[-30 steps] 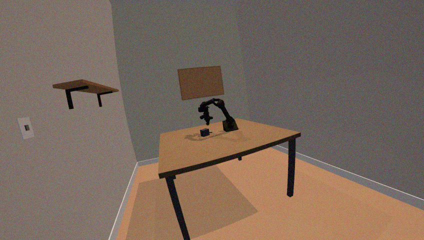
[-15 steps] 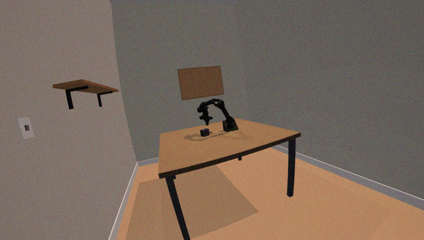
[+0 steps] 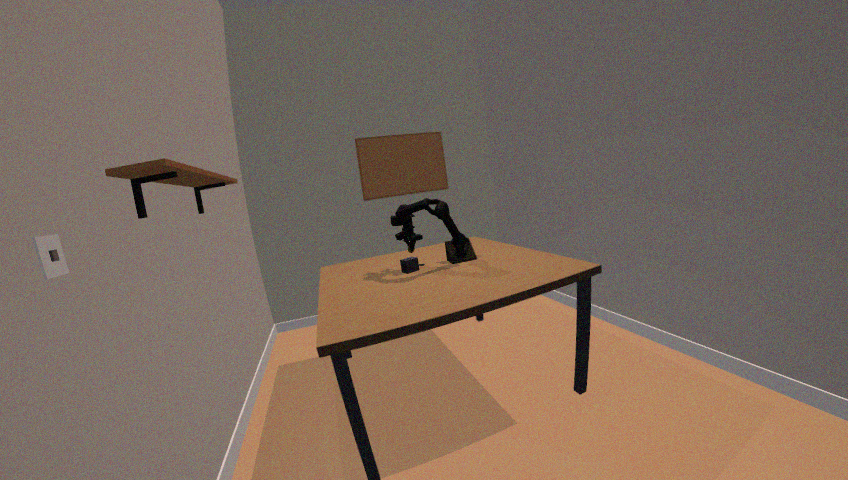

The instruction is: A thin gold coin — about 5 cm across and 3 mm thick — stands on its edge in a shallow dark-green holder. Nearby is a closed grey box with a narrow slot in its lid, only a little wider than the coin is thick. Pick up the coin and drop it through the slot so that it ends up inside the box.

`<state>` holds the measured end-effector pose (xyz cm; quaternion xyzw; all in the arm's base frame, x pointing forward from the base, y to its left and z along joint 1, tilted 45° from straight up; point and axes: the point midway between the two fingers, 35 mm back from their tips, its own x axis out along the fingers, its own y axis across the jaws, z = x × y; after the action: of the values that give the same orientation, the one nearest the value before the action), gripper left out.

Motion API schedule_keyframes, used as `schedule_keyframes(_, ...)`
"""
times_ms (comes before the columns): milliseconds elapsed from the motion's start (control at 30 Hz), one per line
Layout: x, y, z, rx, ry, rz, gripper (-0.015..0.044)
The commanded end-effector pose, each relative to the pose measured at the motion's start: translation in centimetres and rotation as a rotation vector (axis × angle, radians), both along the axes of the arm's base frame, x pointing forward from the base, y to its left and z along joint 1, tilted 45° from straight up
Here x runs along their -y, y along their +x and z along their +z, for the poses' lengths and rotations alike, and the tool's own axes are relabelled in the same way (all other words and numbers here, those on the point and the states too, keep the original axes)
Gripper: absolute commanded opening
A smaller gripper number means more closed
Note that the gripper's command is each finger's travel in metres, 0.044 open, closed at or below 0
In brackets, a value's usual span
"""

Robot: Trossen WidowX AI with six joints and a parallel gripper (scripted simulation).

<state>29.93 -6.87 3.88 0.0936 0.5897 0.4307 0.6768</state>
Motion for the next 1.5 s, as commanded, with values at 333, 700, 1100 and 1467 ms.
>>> schedule_keyframes(333, -2.2, 1.7, 2.1, 0.005, 0.004, -0.005, 0.0000)
schedule_keyframes(700, -3.9, 2.7, 3.6, 0.004, 0.010, -0.005, 0.0000)
schedule_keyframes(1100, -3.6, 2.4, 3.2, 0.002, 0.007, 0.002, 0.0000)
schedule_keyframes(1467, -4.0, 2.8, 3.8, -0.003, 0.007, -0.003, 0.0000)
